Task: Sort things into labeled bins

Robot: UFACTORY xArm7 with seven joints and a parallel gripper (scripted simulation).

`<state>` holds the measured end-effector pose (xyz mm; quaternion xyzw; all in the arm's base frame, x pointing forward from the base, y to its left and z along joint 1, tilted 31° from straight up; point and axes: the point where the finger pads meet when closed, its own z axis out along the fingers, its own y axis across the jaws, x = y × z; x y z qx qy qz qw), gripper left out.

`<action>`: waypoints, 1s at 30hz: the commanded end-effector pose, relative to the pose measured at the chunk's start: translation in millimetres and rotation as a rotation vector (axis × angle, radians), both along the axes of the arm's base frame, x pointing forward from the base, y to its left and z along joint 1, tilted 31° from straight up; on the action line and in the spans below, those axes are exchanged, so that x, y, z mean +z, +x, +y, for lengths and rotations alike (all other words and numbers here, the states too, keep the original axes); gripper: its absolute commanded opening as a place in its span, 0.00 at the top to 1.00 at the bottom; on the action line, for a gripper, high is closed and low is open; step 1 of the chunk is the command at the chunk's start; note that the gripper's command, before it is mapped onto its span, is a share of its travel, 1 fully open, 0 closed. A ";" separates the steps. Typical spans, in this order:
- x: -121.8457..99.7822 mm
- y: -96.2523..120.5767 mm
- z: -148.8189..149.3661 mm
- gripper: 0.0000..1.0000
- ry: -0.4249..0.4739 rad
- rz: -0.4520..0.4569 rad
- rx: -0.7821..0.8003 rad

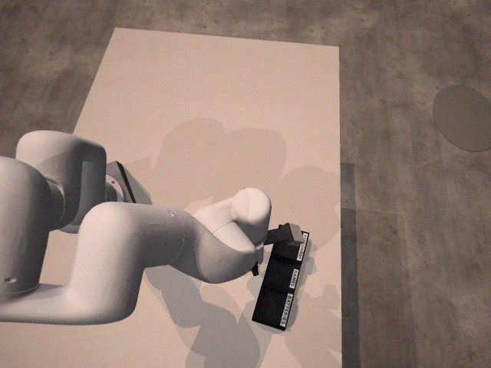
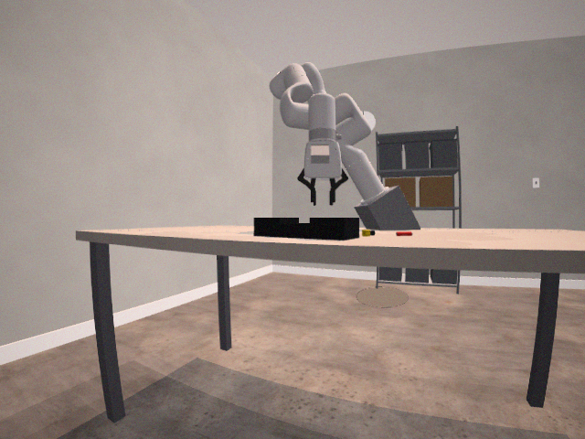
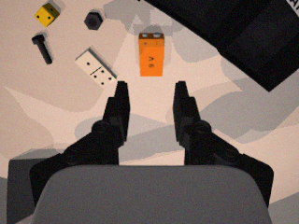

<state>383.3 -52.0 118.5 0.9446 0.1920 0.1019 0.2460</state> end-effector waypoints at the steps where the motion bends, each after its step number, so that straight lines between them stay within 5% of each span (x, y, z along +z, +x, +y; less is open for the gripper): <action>1: 0.9 1.1 1.0 0.58 0.000 -0.003 0.002; 20: 0.9 1.1 0.9 0.58 0.000 -0.003 0.002; 30: -33.4 12.7 -16.0 0.58 0.000 -0.003 0.002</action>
